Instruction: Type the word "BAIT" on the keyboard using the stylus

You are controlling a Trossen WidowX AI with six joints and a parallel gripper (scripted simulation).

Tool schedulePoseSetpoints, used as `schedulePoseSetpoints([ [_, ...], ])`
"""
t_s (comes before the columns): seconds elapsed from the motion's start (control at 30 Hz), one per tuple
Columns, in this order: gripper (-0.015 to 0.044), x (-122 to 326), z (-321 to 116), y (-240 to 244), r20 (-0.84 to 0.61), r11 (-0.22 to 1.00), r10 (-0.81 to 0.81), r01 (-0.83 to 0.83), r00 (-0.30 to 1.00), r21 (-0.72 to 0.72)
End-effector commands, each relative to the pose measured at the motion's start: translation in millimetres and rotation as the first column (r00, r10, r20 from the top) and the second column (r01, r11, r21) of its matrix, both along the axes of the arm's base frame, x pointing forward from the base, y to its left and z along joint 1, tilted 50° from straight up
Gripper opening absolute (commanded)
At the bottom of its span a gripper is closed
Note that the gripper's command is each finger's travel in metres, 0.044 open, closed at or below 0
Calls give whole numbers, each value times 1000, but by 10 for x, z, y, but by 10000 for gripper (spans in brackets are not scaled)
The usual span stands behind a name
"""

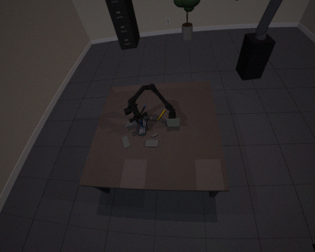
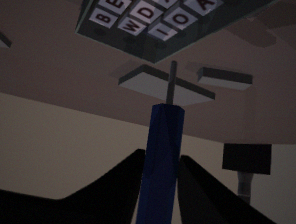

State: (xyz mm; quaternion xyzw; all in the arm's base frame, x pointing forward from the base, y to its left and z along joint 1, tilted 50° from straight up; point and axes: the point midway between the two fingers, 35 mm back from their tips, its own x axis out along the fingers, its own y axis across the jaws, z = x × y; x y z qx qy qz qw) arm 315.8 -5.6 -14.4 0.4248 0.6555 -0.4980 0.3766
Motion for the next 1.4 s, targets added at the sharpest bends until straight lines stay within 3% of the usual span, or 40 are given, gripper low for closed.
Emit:
schedulePoseSetpoints([
  [0.0, 0, 19, -137, 173, -8, 1000, 0, 0, 1000, 7],
  [0.47, 0, -5, -270, 31, -8, 1000, 0, 0, 1000, 7],
  [0.57, 79, -7, -289, 13, -8, 1000, 0, 0, 1000, 6],
  [0.6, 81, -8, -292, 10, -8, 1000, 0, 0, 1000, 6],
  [1.37, 81, -4, -306, -25, -8, 1000, 0, 0, 1000, 6],
])
